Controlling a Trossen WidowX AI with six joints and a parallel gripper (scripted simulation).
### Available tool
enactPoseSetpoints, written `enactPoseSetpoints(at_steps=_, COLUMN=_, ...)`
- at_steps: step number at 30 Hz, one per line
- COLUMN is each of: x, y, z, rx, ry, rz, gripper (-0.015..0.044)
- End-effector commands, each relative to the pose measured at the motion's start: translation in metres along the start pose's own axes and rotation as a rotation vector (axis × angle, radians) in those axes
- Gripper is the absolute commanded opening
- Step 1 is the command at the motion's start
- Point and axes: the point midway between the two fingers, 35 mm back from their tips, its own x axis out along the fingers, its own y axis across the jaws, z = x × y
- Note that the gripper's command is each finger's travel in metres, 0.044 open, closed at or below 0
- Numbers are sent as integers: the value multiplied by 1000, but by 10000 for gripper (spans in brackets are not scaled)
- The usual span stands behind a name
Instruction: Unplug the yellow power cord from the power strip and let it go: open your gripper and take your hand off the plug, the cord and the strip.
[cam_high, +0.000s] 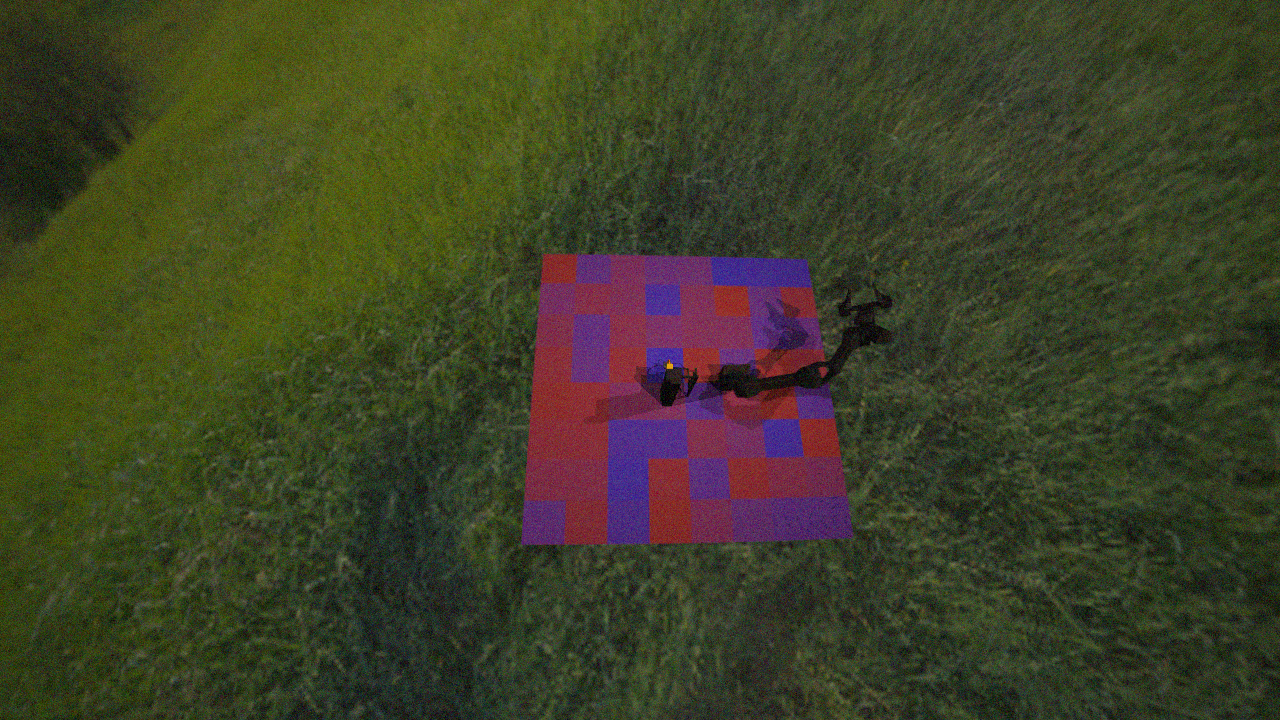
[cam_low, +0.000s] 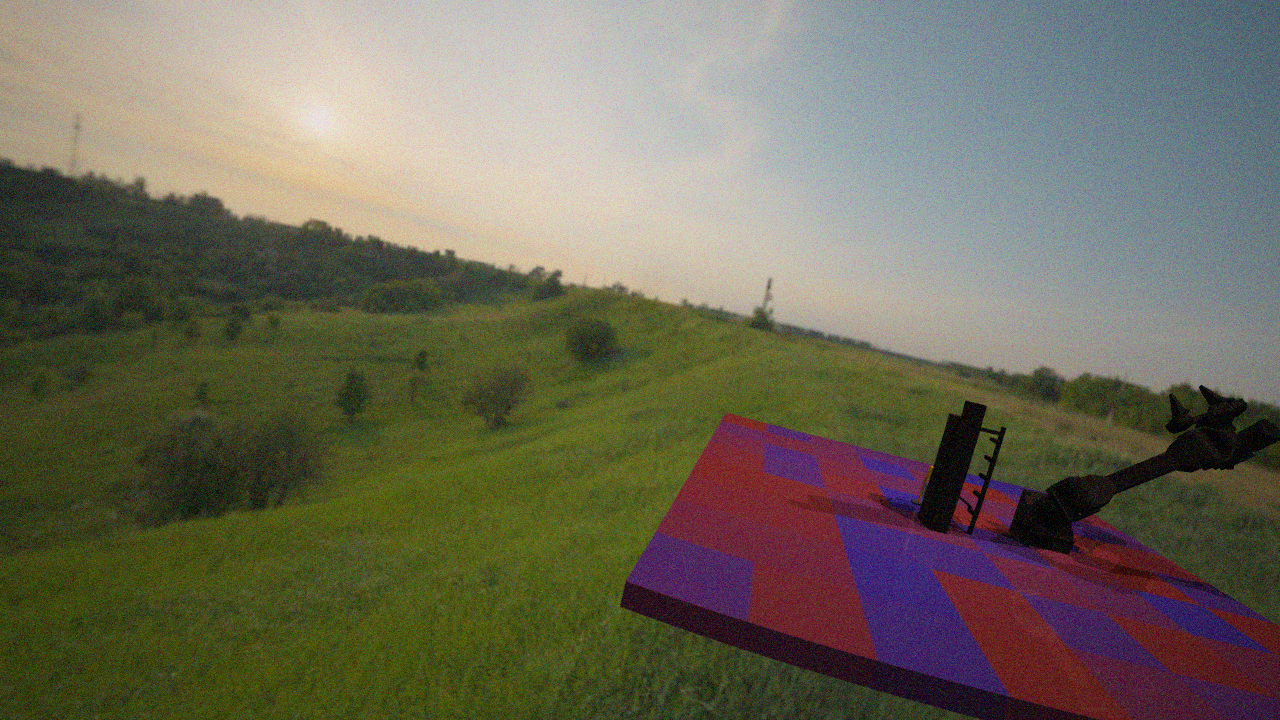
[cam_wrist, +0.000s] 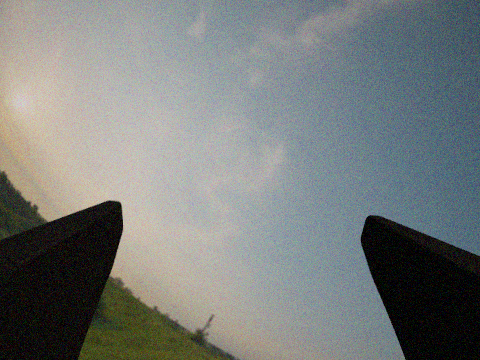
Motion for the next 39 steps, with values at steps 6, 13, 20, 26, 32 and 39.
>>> enactPoseSetpoints(at_steps=6, x=61, y=31, z=-1, rx=255, ry=20, rz=57, gripper=243)
enactPoseSetpoints(at_steps=13, x=143, y=90, z=3, rx=560, ry=97, rz=149, gripper=160)
enactPoseSetpoints(at_steps=20, x=223, y=186, z=15, rx=872, ry=255, rz=290, gripper=160)
enactPoseSetpoints(at_steps=26, x=269, y=287, z=34, rx=1089, ry=452, rz=427, gripper=160)
enactPoseSetpoints(at_steps=32, x=287, y=396, z=55, rx=1252, ry=710, rz=534, gripper=160)
enactPoseSetpoints(at_steps=39, x=271, y=519, z=83, rx=1349, ry=1074, rz=608, gripper=160)
